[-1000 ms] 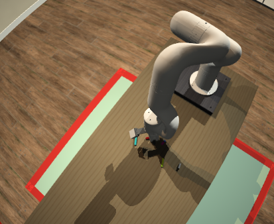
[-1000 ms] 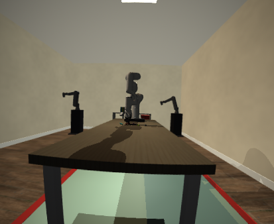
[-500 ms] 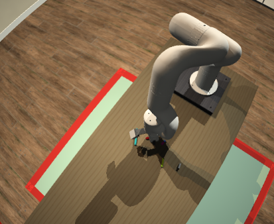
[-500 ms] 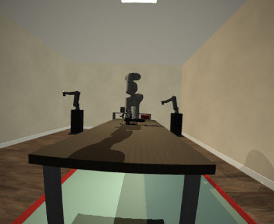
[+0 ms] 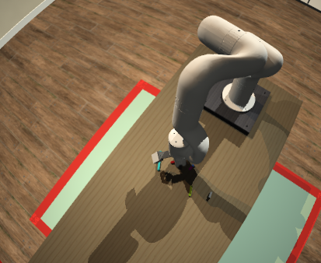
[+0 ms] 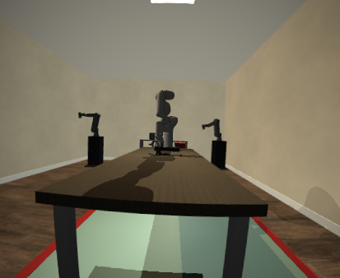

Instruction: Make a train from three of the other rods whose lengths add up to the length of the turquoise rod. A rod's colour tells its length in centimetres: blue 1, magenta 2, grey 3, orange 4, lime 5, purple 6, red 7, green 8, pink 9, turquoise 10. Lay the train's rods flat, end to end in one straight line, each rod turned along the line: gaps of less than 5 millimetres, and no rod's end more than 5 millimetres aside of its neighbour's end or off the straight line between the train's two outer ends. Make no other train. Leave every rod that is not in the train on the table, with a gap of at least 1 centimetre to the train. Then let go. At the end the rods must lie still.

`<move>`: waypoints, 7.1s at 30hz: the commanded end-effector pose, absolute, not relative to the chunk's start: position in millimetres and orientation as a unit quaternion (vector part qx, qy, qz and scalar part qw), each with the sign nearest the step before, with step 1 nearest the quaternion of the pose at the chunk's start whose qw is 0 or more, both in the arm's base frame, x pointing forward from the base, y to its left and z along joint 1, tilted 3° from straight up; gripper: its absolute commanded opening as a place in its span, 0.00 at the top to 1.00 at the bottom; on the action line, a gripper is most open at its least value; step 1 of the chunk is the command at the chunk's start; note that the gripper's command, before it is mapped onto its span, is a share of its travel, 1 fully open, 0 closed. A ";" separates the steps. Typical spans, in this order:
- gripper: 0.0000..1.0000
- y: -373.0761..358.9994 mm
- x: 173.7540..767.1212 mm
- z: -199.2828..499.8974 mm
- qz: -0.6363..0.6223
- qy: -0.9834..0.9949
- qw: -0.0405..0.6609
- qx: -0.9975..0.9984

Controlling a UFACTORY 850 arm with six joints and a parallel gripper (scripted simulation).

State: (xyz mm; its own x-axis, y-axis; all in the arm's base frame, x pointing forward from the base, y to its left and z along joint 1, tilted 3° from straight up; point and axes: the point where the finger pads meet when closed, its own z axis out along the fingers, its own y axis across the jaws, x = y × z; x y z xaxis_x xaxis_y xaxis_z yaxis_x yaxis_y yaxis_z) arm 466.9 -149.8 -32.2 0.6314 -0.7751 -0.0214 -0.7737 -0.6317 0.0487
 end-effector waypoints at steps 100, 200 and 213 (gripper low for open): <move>0.96 -130.2 489.4 67.3 -0.021 -0.339 0.015 0.940; 0.96 -89.3 517.6 -22.5 -0.024 -0.142 0.011 0.990; 0.96 -89.6 517.7 -22.5 -0.024 -0.142 0.011 0.990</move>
